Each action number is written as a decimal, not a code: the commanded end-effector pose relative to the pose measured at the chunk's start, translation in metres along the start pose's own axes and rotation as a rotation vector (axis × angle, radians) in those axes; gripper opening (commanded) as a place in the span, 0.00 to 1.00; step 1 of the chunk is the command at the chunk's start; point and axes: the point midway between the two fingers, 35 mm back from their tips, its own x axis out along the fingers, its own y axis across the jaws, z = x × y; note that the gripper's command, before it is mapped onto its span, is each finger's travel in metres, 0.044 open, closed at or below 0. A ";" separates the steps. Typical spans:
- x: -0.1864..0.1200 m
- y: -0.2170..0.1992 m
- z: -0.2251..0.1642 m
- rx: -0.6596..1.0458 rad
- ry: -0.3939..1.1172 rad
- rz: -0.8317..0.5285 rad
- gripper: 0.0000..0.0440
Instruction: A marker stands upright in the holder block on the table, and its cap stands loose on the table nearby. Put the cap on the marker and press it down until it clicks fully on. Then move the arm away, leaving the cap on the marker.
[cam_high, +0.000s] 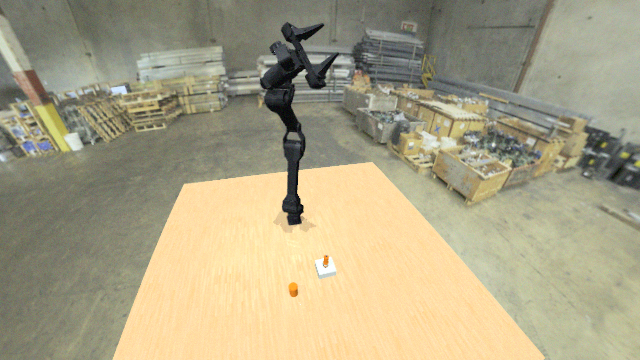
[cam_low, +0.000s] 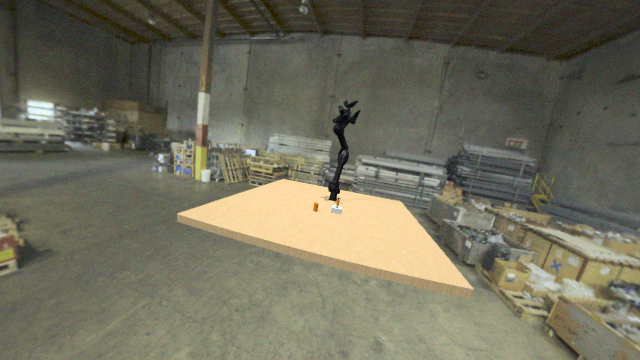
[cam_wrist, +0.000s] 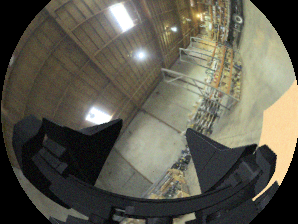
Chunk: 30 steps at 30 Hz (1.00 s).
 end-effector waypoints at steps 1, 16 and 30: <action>0.000 -0.001 0.002 0.008 -0.006 -0.005 0.86; 0.000 -0.026 0.031 0.117 -0.092 -0.107 0.63; -0.002 -0.053 0.050 0.226 -0.145 -0.204 0.70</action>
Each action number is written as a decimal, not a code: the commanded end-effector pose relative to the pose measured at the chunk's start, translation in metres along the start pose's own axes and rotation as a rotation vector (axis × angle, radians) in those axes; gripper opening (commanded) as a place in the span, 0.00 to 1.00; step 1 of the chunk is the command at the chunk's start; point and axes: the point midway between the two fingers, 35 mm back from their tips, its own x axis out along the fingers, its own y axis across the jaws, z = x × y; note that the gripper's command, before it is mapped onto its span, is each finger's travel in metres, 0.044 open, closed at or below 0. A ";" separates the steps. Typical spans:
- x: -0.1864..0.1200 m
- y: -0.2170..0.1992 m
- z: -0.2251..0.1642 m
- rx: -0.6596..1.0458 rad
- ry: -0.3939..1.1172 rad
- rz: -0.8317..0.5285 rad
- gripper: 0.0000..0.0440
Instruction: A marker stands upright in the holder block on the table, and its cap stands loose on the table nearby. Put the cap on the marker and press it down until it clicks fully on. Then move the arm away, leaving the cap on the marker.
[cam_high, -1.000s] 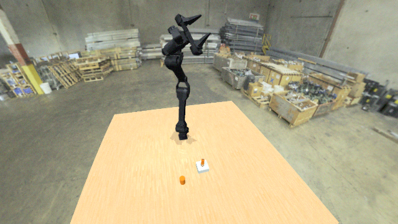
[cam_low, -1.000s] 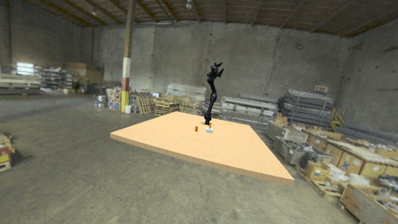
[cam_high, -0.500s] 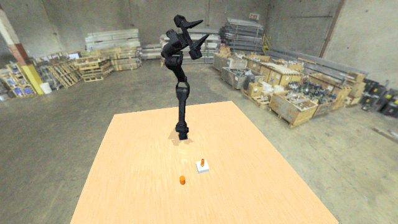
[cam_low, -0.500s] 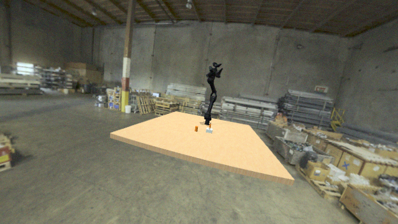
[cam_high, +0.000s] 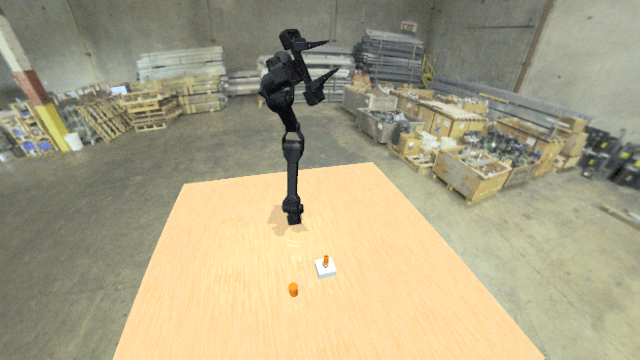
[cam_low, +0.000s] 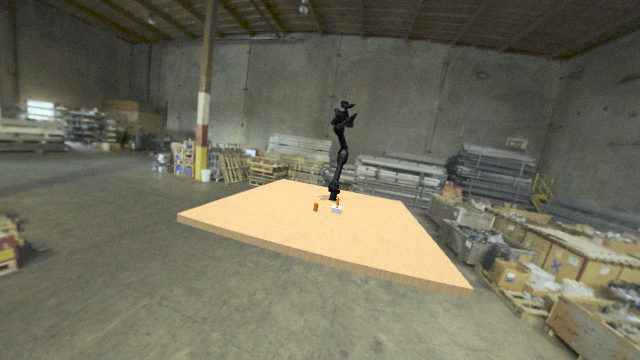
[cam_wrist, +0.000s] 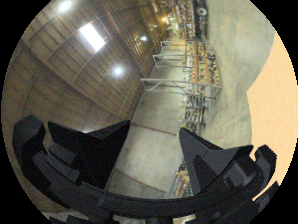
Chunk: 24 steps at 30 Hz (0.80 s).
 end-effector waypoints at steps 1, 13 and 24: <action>0.001 -0.005 0.003 0.015 -0.006 -0.021 0.71; 0.004 -0.029 0.025 0.112 -0.043 -0.103 0.75; 0.006 -0.054 0.044 0.203 -0.075 -0.177 0.76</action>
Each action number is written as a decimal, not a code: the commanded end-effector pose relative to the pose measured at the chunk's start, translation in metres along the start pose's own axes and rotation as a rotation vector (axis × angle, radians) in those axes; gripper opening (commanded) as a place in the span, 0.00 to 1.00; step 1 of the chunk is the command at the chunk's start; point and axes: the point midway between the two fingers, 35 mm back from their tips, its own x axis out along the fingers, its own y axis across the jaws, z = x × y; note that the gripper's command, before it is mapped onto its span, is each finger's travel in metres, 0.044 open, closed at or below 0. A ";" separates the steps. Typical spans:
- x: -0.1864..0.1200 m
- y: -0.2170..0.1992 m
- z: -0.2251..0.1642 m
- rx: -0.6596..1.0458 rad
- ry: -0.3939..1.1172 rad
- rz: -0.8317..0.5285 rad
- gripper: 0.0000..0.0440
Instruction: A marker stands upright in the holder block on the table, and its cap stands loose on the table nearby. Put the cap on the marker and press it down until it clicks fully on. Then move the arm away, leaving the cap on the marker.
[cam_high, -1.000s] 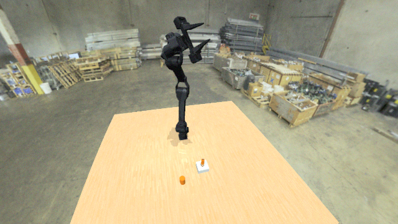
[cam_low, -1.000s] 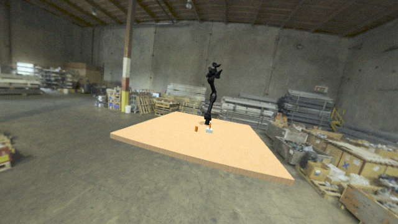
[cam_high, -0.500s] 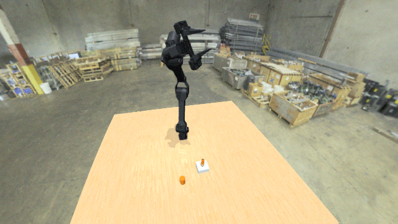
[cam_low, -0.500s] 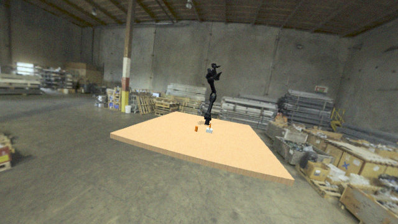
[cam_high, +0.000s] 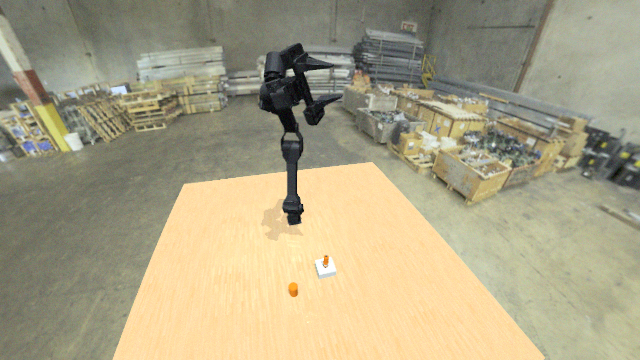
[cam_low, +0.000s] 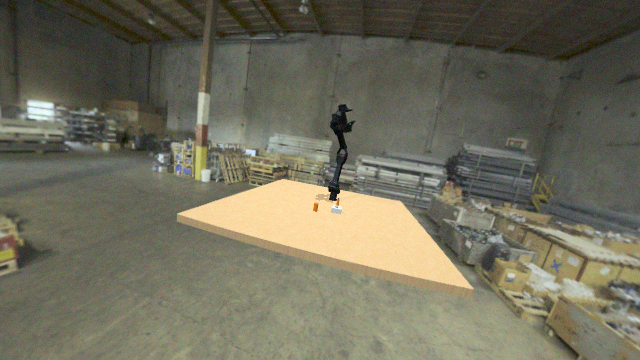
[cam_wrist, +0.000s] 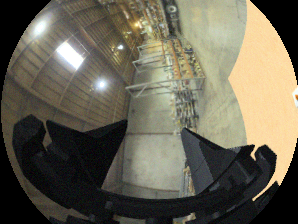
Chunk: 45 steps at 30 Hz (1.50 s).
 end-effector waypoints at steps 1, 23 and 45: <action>0.002 -0.006 0.006 0.020 -0.005 -0.021 0.76; 0.013 -0.053 0.052 0.200 -0.068 -0.166 0.77; 0.015 -0.106 0.103 0.369 -0.163 -0.305 0.77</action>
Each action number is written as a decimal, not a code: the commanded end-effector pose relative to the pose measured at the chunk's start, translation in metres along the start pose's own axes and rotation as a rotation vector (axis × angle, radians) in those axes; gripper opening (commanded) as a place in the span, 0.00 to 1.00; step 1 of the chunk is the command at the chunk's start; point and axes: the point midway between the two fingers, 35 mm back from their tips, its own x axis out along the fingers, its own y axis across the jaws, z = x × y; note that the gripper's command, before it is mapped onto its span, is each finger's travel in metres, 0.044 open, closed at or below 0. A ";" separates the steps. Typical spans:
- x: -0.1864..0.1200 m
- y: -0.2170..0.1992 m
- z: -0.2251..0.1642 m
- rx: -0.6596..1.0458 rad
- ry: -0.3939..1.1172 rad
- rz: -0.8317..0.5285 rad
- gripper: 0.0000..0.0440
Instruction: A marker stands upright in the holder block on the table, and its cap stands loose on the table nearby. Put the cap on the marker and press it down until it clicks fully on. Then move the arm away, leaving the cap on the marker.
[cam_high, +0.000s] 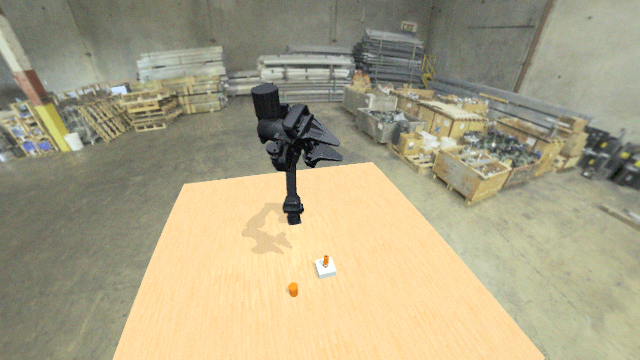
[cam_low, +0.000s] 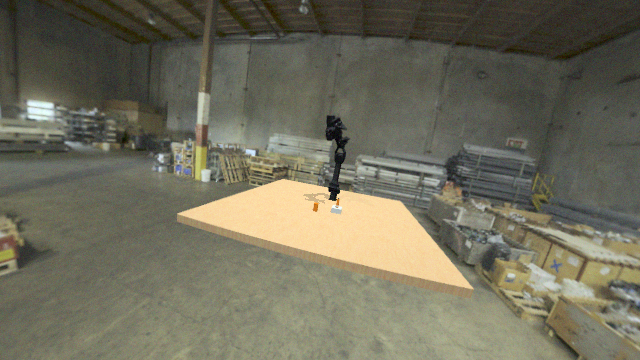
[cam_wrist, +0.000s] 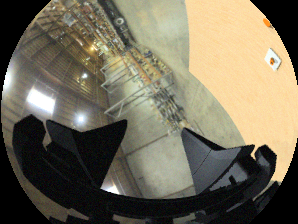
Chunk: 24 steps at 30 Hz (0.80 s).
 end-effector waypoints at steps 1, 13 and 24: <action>0.003 -0.004 0.011 0.024 -0.020 -0.017 0.77; 0.011 -0.022 0.051 0.112 -0.097 -0.087 0.77; 0.016 -0.040 0.087 0.187 -0.174 -0.155 0.77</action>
